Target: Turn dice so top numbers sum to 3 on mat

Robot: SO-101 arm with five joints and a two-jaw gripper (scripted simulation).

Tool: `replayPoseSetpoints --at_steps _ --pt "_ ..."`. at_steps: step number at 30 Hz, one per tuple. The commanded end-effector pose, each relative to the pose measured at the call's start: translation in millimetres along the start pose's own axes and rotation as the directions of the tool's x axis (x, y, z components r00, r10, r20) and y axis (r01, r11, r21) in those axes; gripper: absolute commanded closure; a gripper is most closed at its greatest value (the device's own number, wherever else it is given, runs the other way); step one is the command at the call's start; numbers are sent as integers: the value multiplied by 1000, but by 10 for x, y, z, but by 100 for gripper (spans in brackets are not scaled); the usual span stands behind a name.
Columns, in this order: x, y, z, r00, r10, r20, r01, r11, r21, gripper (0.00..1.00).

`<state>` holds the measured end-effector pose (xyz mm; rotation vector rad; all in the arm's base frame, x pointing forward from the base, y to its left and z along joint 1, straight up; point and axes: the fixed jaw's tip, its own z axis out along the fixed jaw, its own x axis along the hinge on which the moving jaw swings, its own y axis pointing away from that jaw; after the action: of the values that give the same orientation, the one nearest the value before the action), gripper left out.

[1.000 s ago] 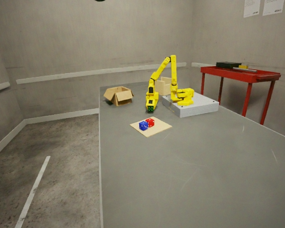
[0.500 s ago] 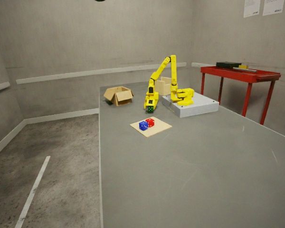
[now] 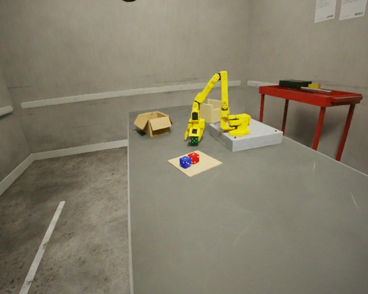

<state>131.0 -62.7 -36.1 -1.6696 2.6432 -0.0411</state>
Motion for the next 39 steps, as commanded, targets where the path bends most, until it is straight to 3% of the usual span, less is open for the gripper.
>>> replayPoseSetpoints --at_steps 1,22,39 --pt "10 44 7 1000 -1 1 1 1000 -20 64" --pt "11 26 -530 1000 -1 1 1 1000 -21 64" --pt "11 33 -566 1000 -1 1 1 1000 -20 64"
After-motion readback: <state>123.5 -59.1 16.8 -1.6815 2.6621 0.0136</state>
